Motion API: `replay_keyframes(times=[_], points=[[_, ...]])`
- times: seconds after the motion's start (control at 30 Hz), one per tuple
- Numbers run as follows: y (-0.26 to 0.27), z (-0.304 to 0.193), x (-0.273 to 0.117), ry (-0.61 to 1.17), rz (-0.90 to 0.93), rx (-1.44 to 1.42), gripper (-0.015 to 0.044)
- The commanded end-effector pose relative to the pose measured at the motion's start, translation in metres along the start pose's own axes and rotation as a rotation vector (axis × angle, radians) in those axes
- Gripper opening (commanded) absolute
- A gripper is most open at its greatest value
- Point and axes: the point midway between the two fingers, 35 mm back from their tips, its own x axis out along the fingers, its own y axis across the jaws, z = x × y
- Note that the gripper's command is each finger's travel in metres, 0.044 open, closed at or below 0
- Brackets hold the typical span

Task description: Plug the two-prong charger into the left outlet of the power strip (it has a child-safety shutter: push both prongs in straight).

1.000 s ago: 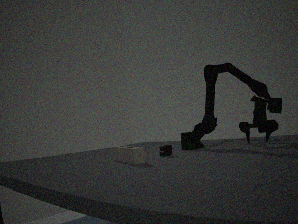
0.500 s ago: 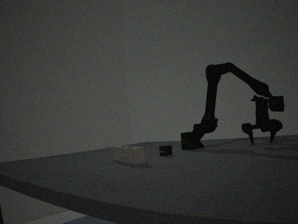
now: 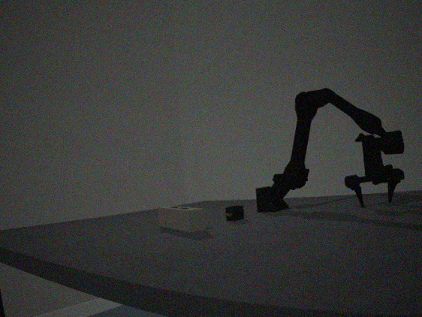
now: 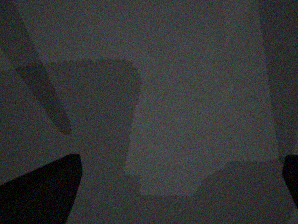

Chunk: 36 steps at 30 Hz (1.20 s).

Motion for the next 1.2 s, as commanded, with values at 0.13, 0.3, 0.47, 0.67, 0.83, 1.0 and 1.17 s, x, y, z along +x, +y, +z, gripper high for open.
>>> replay_keyframes(times=[0.13, 0.3, 0.47, 0.67, 0.83, 1.0, 1.17], points=[[-0.002, 0.03, -0.005, -0.084, 0.007, -0.001, 0.044], [-0.006, 0.047, -0.008, -0.129, 0.005, 0.006, 0.044], [-0.009, 0.062, -0.015, -0.177, 0.009, 0.034, 0.044], [-0.02, 0.075, -0.015, -0.196, -0.02, 0.043, 0.044], [-0.031, 0.086, -0.015, -0.215, -0.049, 0.045, 0.044], [-0.045, 0.1, -0.017, -0.248, -0.087, 0.051, 0.044], [-0.059, 0.115, -0.021, -0.284, -0.127, 0.058, 0.044]])
